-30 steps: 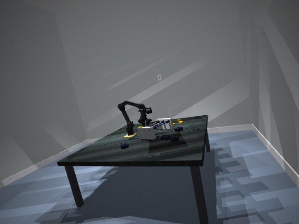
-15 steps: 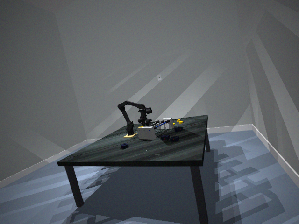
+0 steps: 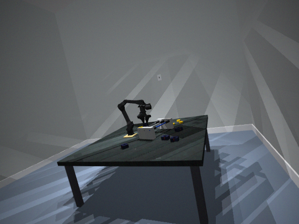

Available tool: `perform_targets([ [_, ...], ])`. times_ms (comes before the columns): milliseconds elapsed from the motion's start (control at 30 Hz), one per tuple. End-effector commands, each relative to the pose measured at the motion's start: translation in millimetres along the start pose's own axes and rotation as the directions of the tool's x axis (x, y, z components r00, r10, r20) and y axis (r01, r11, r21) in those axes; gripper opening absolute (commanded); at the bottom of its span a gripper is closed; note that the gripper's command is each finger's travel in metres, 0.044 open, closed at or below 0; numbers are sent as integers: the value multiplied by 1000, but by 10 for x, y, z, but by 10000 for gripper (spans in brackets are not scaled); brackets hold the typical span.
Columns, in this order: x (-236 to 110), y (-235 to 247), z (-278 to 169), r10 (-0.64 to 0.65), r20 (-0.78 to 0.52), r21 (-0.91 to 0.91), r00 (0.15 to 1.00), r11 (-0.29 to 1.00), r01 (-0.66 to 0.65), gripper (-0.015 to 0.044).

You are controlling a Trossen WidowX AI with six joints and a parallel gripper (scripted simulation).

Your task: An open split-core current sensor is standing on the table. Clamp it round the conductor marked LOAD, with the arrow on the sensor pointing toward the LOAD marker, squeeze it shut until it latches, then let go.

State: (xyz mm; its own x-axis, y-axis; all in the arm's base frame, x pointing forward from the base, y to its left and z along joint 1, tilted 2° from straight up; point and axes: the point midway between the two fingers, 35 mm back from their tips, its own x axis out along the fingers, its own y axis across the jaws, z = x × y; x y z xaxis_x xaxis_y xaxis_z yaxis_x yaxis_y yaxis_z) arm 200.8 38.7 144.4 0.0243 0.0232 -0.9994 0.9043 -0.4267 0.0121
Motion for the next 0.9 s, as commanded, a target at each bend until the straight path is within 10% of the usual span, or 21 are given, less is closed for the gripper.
perform_targets([
  [0, -180, 12, -9, 6, -8, -3, 1000, 1000, -6, 0],
  [867, -682, 154, 0, 259, -43, -134, 965, 956, -262, 0],
])
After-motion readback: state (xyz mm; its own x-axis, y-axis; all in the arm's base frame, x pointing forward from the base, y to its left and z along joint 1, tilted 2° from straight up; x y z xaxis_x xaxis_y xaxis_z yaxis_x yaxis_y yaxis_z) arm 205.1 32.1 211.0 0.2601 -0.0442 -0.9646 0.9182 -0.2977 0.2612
